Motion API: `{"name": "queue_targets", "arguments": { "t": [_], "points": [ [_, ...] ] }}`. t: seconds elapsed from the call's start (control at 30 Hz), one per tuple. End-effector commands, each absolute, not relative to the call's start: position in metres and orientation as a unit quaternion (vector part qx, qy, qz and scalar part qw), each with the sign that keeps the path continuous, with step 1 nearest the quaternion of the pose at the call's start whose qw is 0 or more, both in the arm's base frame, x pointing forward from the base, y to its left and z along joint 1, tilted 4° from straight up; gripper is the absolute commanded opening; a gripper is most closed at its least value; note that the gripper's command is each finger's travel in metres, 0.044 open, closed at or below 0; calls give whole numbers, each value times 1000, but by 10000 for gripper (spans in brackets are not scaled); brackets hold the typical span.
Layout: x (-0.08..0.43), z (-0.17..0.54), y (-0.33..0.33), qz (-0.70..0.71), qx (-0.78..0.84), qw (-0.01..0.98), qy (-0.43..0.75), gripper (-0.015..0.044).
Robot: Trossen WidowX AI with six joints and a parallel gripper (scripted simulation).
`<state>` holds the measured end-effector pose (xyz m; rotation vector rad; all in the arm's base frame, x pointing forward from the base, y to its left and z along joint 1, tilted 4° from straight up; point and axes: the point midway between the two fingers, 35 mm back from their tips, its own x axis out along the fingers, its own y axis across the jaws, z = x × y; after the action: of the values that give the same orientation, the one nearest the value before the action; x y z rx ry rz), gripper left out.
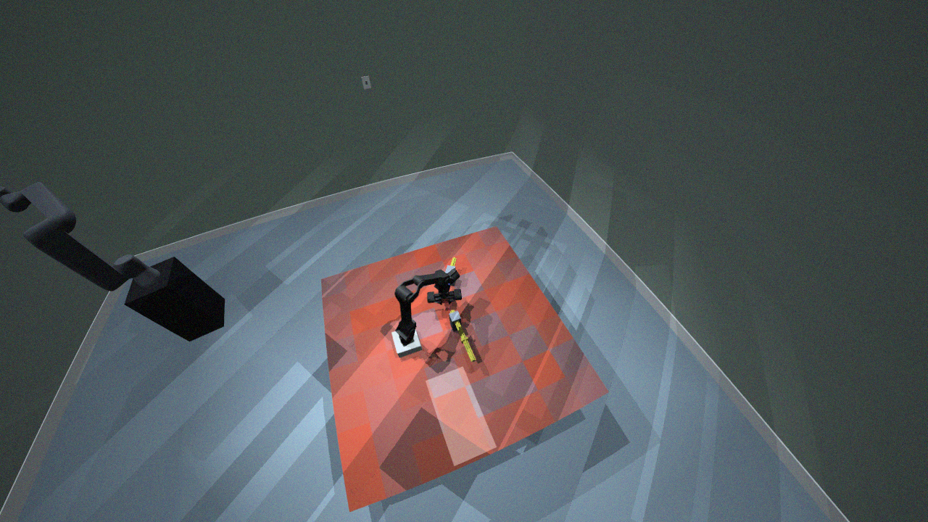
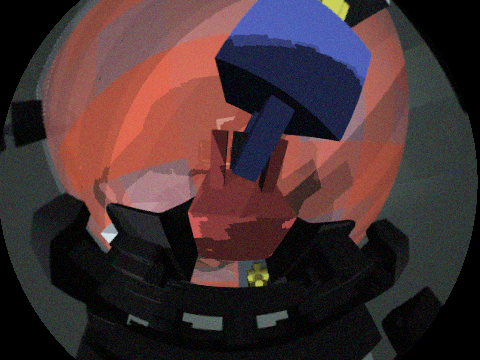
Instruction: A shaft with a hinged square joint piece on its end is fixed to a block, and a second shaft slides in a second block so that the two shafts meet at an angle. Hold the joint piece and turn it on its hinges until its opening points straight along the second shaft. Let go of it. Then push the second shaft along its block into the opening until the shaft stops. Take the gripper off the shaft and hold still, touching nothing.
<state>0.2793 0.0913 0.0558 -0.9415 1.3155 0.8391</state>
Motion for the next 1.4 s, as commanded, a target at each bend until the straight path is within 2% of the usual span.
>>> {"name": "queue_targets", "arguments": {
  "t": [0.0,0.4,1.1,1.27,1.37],
  "points": [
    [282,57,90,379,-434,593,562,0],
    [291,60,88,415,-498,540,536,0],
    [290,60,87,416,-498,540,536,0],
    [290,60,87,416,-498,540,536,131],
    [290,60,87,416,-498,540,536,147]
  ]
}}
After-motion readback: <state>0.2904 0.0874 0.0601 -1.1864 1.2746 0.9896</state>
